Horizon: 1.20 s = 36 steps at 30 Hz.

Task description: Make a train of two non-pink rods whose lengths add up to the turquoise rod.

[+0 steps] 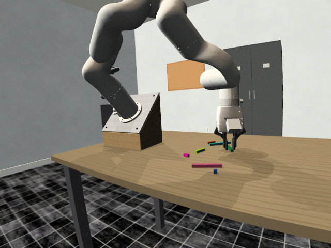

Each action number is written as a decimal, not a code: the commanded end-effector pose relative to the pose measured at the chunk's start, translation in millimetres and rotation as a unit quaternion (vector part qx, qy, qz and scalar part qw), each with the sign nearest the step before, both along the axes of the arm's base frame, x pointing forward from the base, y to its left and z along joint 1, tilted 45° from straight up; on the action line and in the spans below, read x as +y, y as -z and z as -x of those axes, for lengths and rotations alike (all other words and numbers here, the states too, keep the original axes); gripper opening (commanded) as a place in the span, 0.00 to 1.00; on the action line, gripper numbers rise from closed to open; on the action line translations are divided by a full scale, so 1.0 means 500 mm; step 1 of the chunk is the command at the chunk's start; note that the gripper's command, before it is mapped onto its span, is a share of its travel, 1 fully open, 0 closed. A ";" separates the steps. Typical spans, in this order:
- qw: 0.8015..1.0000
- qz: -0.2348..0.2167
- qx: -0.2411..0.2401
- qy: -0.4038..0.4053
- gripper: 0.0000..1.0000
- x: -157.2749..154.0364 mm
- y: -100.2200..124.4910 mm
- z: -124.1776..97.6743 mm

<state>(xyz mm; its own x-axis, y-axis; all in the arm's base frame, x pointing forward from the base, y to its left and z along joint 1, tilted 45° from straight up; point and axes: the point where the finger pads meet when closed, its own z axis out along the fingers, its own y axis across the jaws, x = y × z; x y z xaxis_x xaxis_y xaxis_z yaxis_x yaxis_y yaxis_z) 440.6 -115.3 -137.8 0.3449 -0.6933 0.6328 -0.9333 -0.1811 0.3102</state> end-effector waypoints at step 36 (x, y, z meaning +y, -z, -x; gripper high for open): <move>1.000 0.000 -0.002 -0.001 0.04 0.002 -0.002 -0.003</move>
<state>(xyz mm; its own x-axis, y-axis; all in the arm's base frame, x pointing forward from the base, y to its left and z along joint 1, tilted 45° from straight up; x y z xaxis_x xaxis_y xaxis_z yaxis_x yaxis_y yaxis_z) 440.6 -115.3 -137.8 0.3448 -0.6933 0.6328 -0.9333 -0.1811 0.3102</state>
